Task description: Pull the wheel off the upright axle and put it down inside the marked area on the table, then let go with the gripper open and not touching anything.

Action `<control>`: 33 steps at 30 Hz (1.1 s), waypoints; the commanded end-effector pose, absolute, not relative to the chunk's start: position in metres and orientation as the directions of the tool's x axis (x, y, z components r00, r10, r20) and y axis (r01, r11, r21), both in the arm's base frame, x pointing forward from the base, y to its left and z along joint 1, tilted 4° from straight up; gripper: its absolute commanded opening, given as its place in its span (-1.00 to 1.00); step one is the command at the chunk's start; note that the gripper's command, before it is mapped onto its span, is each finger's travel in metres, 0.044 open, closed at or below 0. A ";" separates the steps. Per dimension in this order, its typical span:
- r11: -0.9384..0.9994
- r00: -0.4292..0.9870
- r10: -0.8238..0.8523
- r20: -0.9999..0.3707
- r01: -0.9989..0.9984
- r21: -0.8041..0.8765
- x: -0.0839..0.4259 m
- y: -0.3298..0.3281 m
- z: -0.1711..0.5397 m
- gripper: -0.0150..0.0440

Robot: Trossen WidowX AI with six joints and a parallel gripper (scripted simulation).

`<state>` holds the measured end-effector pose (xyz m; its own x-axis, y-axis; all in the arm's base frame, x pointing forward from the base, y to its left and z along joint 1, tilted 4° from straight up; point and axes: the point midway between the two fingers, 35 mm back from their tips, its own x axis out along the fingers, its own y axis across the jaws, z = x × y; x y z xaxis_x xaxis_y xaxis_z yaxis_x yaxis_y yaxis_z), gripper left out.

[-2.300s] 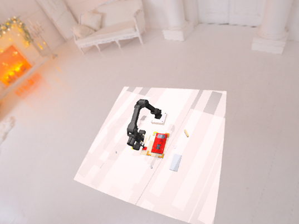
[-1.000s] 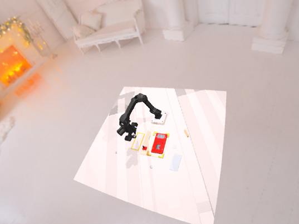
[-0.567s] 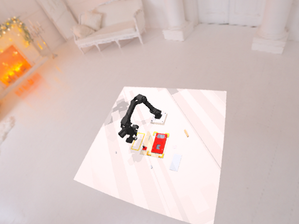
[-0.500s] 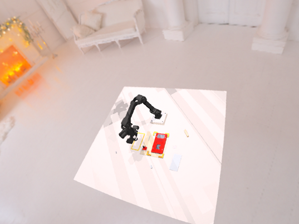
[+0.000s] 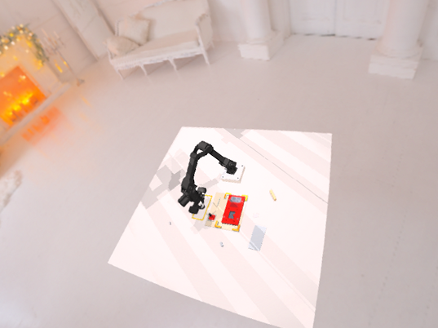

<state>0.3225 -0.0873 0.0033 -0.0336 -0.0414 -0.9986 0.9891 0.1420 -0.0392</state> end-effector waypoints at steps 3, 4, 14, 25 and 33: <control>0.142 -0.034 -0.041 -0.999 0.989 -0.039 0.323 -0.087 0.003 0.22; 0.142 -0.034 -0.041 -0.999 0.989 -0.039 0.323 -0.087 0.003 0.31; 0.146 -0.028 -0.048 -0.998 0.989 -0.035 0.324 -0.084 0.061 0.53; 0.147 -0.032 -0.044 -0.999 0.988 -0.038 0.280 -0.070 0.088 1.00; 0.146 -0.036 -0.045 -0.998 0.988 -0.042 0.239 -0.058 0.109 1.00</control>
<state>0.2510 -0.0611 0.1080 -0.0213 -0.0448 -0.9988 0.9884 0.1494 -0.0278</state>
